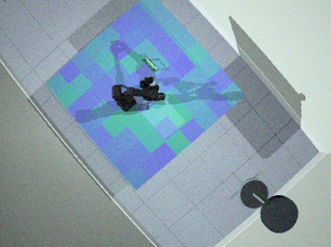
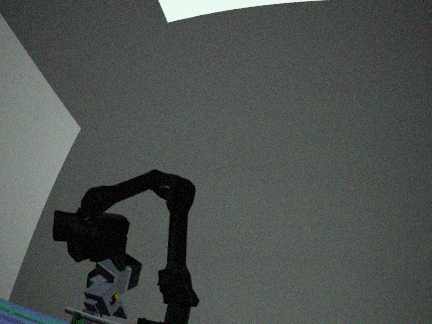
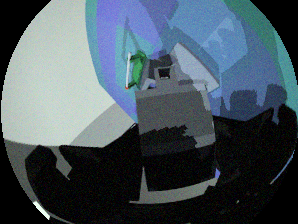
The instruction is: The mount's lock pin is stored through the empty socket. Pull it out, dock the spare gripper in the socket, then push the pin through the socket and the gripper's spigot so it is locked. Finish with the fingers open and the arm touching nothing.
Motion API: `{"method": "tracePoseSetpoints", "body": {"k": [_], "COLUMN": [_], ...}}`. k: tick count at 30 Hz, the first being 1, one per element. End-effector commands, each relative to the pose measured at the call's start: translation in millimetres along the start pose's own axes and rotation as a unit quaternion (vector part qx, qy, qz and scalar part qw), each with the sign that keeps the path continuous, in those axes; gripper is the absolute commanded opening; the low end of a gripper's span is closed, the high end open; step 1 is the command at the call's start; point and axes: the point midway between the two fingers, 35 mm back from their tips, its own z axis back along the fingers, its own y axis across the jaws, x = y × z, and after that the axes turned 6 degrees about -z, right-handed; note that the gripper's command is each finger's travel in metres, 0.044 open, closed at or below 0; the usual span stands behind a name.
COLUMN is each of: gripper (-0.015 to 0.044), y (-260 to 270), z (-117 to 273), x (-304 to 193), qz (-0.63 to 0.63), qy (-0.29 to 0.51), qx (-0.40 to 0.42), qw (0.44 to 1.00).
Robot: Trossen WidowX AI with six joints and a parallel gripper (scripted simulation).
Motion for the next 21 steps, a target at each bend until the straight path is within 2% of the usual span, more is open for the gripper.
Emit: {"method": "tracePoseSetpoints", "body": {"k": [1, 16, 21], "gripper": [0.0, 0.0, 0.0], "y": [3.4, 16.6, 17.3], "z": [1.3, 7.7, 8.1], "x": [-9.3, -45.2, -46.4], "qz": [-0.034, -0.193, -0.2], "qy": [0.013, 0.074, 0.077], "qx": [0.025, 0.114, 0.118], "qw": [0.999, 0.972, 0.97]}}
